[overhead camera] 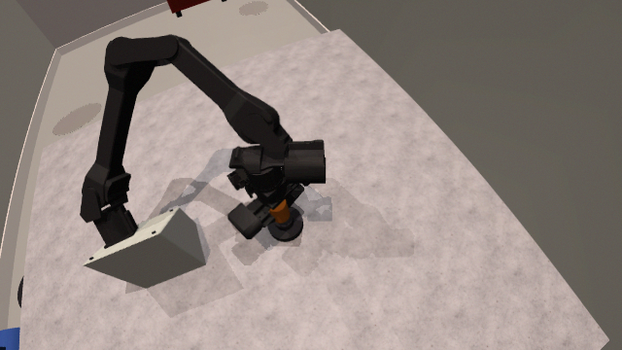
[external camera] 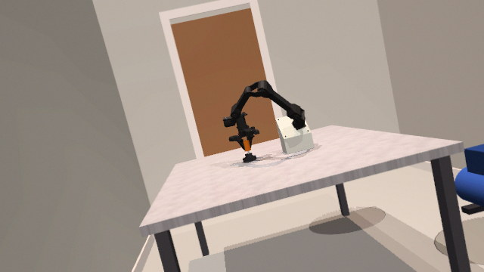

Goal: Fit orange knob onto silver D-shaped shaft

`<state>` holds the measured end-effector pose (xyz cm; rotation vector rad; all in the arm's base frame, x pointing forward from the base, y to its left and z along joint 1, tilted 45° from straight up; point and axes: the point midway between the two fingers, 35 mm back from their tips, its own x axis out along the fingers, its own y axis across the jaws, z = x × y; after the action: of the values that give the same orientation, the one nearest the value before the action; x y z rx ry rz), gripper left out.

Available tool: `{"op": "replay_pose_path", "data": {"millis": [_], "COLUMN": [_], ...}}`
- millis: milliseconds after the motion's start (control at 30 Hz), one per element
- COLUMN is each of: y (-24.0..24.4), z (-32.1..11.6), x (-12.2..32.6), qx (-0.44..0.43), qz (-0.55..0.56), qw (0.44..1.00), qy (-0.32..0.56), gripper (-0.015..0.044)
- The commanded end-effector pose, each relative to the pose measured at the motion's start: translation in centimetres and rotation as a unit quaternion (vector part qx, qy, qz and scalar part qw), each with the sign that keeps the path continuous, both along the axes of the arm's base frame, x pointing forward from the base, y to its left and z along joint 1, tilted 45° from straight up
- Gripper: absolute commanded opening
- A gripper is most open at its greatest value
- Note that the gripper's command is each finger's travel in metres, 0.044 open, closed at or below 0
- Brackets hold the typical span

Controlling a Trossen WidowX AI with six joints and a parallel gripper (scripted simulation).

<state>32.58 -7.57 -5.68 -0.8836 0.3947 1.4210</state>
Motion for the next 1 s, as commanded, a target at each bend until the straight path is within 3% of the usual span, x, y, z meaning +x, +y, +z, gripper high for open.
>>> {"op": "replay_pose_path", "data": {"millis": [0,567,967], "y": [-0.04,-0.1,-0.2], "z": [-0.16,0.17,0.06], "x": [0.22,-0.11,0.12], "qx": [-0.004,-0.004,-0.02], "qz": [0.005,0.005,0.079], "qw": [1.0,1.0,0.994], "qy": [-0.008,-0.008,-0.079], "gripper": [0.0,0.0,0.0]}}
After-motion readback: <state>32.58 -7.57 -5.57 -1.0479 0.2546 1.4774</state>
